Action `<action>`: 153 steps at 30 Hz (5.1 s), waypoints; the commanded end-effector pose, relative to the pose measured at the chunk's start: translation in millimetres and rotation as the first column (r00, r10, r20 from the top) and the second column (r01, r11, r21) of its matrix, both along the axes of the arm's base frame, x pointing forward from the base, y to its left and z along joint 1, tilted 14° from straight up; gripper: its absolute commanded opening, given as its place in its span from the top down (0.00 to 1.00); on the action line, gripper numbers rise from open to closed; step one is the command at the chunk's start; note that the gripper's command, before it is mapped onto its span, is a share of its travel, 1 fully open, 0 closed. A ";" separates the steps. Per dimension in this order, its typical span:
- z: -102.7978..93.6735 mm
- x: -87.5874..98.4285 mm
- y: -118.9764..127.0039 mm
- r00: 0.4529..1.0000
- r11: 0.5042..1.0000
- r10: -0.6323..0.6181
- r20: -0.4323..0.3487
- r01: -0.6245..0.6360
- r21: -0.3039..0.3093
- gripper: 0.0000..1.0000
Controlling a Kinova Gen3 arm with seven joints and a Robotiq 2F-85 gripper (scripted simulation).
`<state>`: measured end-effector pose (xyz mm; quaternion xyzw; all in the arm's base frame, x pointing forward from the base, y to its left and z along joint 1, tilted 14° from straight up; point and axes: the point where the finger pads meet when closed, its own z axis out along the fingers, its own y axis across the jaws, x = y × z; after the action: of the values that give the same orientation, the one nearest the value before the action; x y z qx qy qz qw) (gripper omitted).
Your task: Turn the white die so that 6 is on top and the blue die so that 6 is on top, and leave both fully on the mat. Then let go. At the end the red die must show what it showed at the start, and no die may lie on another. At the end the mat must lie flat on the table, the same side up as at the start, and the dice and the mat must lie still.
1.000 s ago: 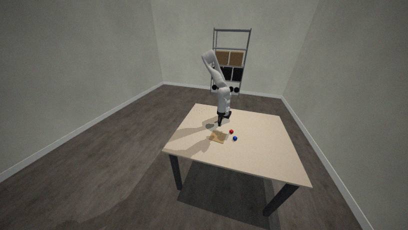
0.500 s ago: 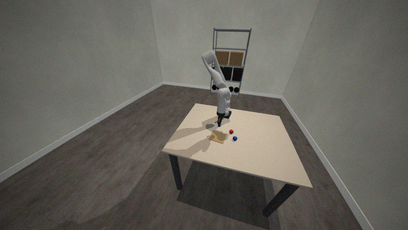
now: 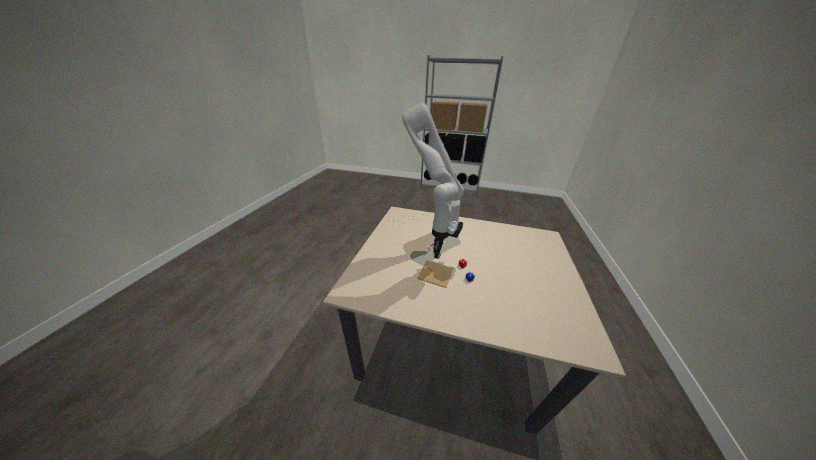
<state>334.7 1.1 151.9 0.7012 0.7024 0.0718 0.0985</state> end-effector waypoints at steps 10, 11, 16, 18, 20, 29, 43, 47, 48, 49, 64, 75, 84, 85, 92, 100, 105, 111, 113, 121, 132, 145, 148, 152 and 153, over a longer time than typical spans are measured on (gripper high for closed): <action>-36.5 6.6 8.6 1.000 1.000 0.019 -0.004 -0.019 0.009 0.74; -38.9 7.2 8.6 1.000 1.000 0.019 -0.004 -0.019 0.009 0.74; -45.5 8.9 8.6 1.000 1.000 0.019 -0.004 -0.019 0.009 0.74; -49.3 9.8 8.6 1.000 1.000 0.019 -0.004 -0.019 0.009 0.74; -52.5 10.6 8.6 1.000 1.000 0.019 -0.004 -0.019 0.009 0.74; -60.4 12.5 8.6 1.000 1.000 0.019 -0.004 -0.019 0.009 0.74; -61.1 12.7 8.6 1.000 1.000 0.019 -0.004 -0.019 0.009 0.74; -61.1 12.7 8.6 1.000 1.000 0.019 -0.004 -0.019 0.009 0.74; -61.1 12.7 8.6 1.000 1.000 0.019 -0.004 -0.019 0.009 0.74; -61.1 12.7 8.6 1.000 1.000 0.019 -0.004 -0.019 0.009 0.74; -61.1 12.7 8.6 1.000 1.000 0.019 -0.004 -0.019 0.009 0.74; -61.2 12.5 8.6 1.000 1.000 0.019 -0.004 -0.019 0.009 0.74; -61.6 10.8 8.4 1.000 1.000 0.020 -0.004 -0.020 0.009 0.74; -61.6 10.6 8.4 1.000 1.000 0.020 -0.004 -0.020 0.009 0.74; -61.8 10.0 8.3 1.000 1.000 0.020 -0.004 -0.020 0.009 0.74; -61.8 10.0 8.3 1.000 1.000 0.020 -0.004 -0.020 0.009 0.74; -61.8 10.0 8.3 1.000 1.000 0.020 -0.004 -0.020 0.009 0.74; -61.7 10.1 8.3 1.000 1.000 0.020 -0.004 -0.020 0.009 0.74; -61.7 10.1 8.3 1.000 1.000 0.020 -0.004 -0.020 0.009 0.74; -61.6 10.5 8.4 1.000 1.000 0.019 -0.004 -0.019 0.009 0.74; -61.6 10.7 8.5 1.000 1.000 0.019 -0.004 -0.019 0.009 0.74; -61.6 10.7 8.5 1.000 1.000 0.019 -0.004 -0.019 0.009 0.74; -61.6 10.7 8.5 1.000 1.000 0.019 -0.004 -0.019 0.009 0.74; -61.6 10.8 8.5 1.000 1.000 0.019 -0.004 -0.019 0.009 0.74; -61.6 10.8 8.5 1.000 1.000 0.019 -0.004 -0.019 0.009 0.74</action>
<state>345.6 7.9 90.6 0.6951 0.7090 0.0726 0.0947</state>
